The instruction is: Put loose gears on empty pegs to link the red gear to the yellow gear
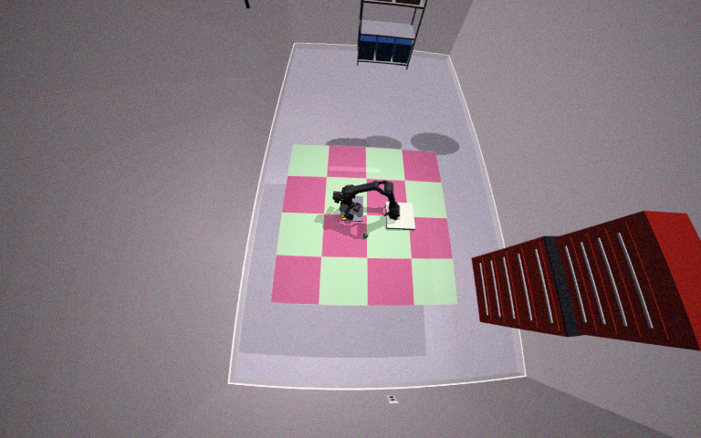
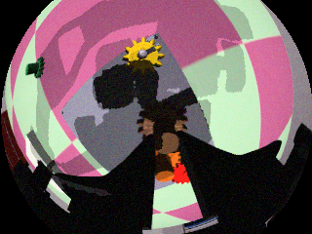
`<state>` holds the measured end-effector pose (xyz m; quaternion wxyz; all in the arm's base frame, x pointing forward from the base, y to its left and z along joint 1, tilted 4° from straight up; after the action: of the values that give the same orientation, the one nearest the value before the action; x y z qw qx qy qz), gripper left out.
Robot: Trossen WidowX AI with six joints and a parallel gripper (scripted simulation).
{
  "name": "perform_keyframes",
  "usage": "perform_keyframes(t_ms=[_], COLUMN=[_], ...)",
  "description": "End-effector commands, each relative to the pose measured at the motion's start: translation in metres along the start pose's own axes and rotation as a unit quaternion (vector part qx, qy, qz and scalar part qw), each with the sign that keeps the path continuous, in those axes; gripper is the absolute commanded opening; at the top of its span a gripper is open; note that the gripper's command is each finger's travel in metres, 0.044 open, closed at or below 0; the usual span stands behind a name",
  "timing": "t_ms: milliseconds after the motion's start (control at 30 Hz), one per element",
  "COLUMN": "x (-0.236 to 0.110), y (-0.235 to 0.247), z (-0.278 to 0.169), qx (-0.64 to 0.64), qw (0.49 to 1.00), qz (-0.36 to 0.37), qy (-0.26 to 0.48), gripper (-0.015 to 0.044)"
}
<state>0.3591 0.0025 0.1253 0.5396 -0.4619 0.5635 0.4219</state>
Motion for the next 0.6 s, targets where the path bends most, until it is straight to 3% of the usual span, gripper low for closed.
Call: perform_keyframes(t_ms=[0,567], x=[0.0015,0.0019], y=[-0.0008,-0.0002], z=[-0.0008,0.0000], qx=[-0.019,0.119], qw=[1.000,0.993], qz=[0.000,0.000], qy=[0.001,0.001], gripper=[0.0000,0.0000])
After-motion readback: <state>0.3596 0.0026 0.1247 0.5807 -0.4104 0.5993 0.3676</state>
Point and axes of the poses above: the point midway between the two fingers, 35 mm back from their tips, its own x axis out along the fingers, its own y axis across the jaws, z = x × y, the point moved 7 cm from there along -x, back along the fingers, and after that the axes turned 6 degrees about -x, right-handed, at the moved point
